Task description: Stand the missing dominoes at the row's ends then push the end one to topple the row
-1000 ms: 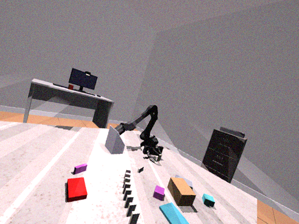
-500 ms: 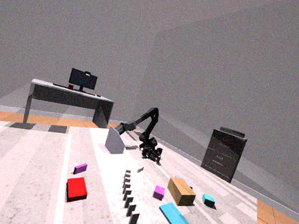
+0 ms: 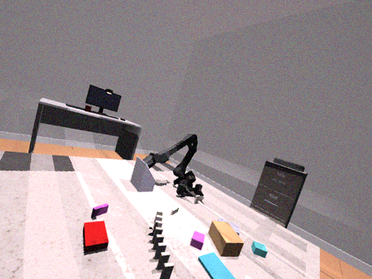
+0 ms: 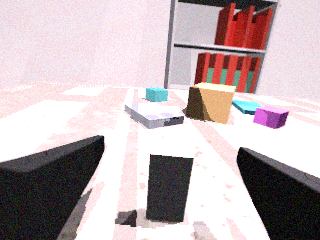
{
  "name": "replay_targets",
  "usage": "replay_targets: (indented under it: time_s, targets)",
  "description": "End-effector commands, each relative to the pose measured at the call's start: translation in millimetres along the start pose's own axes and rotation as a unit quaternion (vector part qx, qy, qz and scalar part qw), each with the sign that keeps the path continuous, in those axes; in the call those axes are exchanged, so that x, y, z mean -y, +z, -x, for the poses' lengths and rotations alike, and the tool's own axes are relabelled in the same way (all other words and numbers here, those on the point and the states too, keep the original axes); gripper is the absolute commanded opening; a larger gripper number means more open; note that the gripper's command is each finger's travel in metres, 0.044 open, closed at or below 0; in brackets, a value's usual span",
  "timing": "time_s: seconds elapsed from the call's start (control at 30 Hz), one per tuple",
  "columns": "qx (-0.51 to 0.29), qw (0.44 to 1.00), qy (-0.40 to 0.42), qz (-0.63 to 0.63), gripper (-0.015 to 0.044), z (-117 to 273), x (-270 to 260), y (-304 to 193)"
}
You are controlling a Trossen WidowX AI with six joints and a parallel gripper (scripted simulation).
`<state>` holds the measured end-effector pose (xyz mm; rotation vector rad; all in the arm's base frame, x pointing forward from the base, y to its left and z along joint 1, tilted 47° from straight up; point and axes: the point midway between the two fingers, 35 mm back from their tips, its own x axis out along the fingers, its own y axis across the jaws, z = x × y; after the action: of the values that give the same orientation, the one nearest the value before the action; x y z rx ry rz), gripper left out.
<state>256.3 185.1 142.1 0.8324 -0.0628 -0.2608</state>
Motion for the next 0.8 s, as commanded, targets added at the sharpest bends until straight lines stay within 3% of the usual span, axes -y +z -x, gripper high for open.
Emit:
replay_targets:
  time_s: [0.0, 0.23, 0.43, 0.63, 0.77]
  targets:
    - [0.001, 1.0, 0.0, -0.003, 0.044, -0.1, -0.9, 1.6]
    - [0.0, 1.0, 0.0, 0.0, 0.044, 0.1, -0.4, 48.6]
    - [-0.016, 1.0, 0.004, 0.021, 0.044, -8.2, -7.2, 46.2]
    - [-0.147, 0.976, 0.018, 0.158, 0.044, -65.3, -38.8, 31.8]
    - [-0.272, 0.938, 0.008, 0.215, 0.044, -93.0, -25.4, 28.7]
